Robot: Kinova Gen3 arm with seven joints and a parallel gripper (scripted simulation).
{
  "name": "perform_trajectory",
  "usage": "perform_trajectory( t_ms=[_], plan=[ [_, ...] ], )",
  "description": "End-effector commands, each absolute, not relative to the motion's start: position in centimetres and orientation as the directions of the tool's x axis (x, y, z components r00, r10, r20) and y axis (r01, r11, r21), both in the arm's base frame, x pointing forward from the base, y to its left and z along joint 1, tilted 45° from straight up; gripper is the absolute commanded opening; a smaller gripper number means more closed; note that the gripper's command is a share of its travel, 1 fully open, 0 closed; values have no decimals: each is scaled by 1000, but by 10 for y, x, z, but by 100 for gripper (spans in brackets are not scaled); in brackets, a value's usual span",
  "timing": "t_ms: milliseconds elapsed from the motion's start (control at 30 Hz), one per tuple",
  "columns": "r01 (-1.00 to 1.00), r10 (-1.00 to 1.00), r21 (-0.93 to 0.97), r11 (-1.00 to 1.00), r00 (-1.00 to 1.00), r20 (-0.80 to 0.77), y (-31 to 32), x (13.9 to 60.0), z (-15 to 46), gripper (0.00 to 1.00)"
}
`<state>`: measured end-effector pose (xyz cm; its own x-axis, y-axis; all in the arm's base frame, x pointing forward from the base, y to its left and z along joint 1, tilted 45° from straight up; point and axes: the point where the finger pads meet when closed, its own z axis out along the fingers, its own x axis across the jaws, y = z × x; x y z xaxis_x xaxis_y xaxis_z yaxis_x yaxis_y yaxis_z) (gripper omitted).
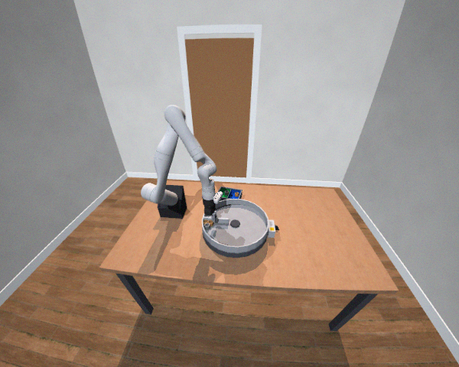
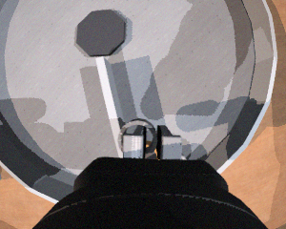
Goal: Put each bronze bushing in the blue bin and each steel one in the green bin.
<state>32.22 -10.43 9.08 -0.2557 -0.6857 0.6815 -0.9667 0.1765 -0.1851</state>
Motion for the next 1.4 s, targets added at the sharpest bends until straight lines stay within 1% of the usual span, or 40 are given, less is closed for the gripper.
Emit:
perform_trajectory(
  t_ms=[0,367,767,933,1100,1267,1367],
  plan=[
    [-968,-688,-187,168,-251,680,-96,324,97,0],
    [-968,-689,-187,168,-251,680,-72,323,121,0],
    [-968,-689,-187,168,-251,680,-72,323,121,0],
    [-884,-631,-339,323,-468,619,-32,325,81,0],
    [-884,-631,-339,323,-468,619,-32,325,81,0],
    [-752,-540,-472,459,-659,524,8,327,41,0],
    [-752,-540,-472,459,-659,524,8,327,41,0]
  ],
)
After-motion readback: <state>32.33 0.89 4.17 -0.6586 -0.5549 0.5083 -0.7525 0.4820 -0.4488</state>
